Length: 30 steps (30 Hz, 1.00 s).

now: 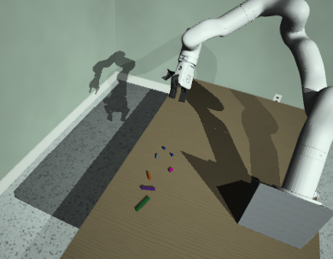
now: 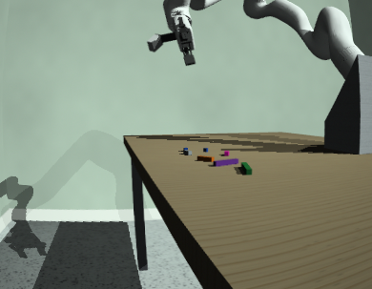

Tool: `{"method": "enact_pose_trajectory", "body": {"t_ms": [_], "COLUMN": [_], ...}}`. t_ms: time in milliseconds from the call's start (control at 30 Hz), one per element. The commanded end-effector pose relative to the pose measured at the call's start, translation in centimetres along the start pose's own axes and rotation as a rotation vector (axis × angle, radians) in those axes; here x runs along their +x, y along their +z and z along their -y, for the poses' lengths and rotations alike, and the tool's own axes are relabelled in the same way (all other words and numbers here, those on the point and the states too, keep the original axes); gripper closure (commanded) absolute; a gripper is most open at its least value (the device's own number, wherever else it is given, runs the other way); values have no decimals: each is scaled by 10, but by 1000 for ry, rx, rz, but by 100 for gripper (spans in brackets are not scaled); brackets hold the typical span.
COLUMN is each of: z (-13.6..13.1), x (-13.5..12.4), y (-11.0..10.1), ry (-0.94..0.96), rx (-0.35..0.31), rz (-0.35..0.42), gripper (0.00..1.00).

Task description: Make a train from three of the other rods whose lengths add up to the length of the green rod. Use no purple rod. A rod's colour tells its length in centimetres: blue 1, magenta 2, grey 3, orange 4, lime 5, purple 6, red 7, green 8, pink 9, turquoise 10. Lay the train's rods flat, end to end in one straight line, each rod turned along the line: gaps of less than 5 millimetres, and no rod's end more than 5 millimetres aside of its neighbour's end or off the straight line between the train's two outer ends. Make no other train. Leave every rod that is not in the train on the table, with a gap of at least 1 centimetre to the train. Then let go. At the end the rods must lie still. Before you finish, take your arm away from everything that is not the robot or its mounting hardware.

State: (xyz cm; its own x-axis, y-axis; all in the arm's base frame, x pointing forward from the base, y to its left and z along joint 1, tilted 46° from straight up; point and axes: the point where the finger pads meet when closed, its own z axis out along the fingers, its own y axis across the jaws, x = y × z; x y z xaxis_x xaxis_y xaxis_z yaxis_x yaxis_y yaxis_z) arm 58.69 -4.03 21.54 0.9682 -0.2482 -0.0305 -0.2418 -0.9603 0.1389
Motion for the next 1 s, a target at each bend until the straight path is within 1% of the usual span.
{"method": "enact_pose_trajectory", "body": {"t_ms": [0, 33, 67, 167, 200, 267, 300, 367, 400, 467, 500, 567, 600, 733, 767, 800, 833, 900, 933, 967], "z": [-15, -15, -22, -22, -30, -30, -37, -37, -44, -44, -51, -51, -58, -58, -64, -64, -70, -70, -76, -76], "x": [0, 0, 1, 1, 1, 1, 2, 2, 2, 2, 3, 3, 4, 4, 5, 5, 6, 6, 7, 7], "y": [16, 16, 23, 23, 30, 30, 36, 36, 43, 43, 49, 49, 55, 55, 61, 61, 66, 66, 72, 72], "ry": [114, 114, 166, 166, 217, 217, 267, 267, 317, 317, 365, 365, 412, 412, 457, 457, 502, 502, 545, 545], "rx": [-79, -79, -110, -110, -141, -141, -171, -171, -199, -199, -227, -227, -253, -253, -278, -278, -301, -301, -323, -323], "rz": [2, 2, 0, 0, -5, -5, -13, -13, -23, -23, -35, -35, -49, -49, -64, -64, -82, -82, -100, -100], "gripper": [0, 0, 0, 0, 0, 0, 0, 0, 0, 0, 0, 0, 0, 0, 0, 0, 0, 0, 0, 0]}}
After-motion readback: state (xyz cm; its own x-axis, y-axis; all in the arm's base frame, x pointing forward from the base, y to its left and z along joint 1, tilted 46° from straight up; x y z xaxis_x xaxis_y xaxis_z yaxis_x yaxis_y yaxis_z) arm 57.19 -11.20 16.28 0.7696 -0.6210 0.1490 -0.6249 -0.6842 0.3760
